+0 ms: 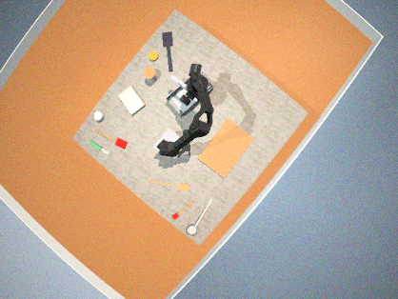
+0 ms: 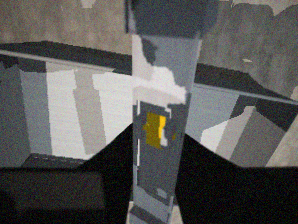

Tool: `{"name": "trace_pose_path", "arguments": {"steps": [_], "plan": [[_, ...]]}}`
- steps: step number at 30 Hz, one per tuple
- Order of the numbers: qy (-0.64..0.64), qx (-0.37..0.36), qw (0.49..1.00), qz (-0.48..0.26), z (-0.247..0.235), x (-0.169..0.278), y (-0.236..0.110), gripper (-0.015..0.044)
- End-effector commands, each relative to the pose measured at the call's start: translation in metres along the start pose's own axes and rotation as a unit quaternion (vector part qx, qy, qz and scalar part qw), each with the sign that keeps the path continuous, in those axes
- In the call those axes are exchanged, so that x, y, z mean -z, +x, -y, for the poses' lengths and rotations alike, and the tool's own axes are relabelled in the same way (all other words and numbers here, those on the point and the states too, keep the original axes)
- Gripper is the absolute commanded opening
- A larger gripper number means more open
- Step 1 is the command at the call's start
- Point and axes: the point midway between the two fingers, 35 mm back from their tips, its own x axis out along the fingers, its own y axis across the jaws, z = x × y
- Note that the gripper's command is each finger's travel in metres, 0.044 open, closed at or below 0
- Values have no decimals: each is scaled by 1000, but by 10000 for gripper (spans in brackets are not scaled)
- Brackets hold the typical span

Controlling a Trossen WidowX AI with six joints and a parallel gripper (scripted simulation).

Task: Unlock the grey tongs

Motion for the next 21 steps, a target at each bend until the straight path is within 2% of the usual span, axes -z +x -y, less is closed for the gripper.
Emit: {"name": "trace_pose_path", "arguments": {"steps": [1, 21], "plan": [[-18, 0, 1000, -1, -2, -9, -3, -150], [-248, 0, 969, -3, -15, -128, -36, -150]]}}
